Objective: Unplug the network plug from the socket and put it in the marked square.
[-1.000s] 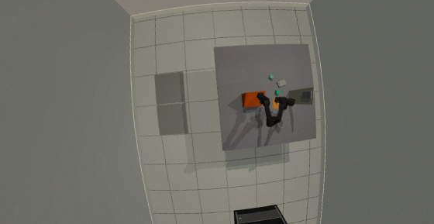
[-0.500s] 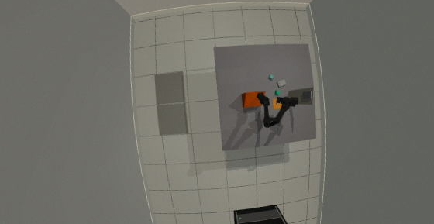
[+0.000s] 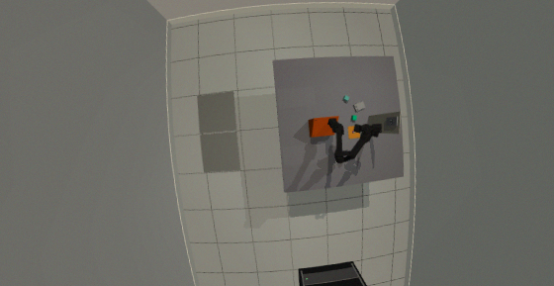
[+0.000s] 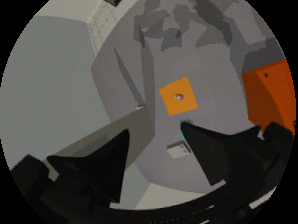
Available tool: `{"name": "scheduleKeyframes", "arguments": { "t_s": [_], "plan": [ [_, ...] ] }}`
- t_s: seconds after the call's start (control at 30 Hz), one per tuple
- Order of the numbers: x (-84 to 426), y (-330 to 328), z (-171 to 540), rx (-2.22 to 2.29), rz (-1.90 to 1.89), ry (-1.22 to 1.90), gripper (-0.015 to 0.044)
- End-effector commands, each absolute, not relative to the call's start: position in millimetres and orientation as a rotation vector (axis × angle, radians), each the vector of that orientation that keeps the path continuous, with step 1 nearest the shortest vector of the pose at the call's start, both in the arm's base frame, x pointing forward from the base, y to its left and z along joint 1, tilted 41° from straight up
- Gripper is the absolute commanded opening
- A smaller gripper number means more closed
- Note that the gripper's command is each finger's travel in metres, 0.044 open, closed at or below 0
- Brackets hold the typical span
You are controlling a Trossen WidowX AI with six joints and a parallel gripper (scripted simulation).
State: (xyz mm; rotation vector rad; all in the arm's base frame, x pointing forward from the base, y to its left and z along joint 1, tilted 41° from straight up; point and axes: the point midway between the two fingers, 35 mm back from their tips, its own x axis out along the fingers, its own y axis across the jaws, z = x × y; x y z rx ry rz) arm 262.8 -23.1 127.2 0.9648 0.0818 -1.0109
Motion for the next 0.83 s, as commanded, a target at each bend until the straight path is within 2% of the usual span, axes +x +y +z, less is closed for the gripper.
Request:
{"name": "scheduleKeyframes", "arguments": {
  "t_s": [0.0,0.03,0.8],
  "plan": [
    [262.7,-22.8,128.1,0.969,-1.01,0.076,0.0419],
    [262.7,-22.8,128.1,0.969,-1.01,0.076,0.044],
    [262.7,-22.8,128.1,0.969,-1.01,0.076,0.044]
  ]
}}
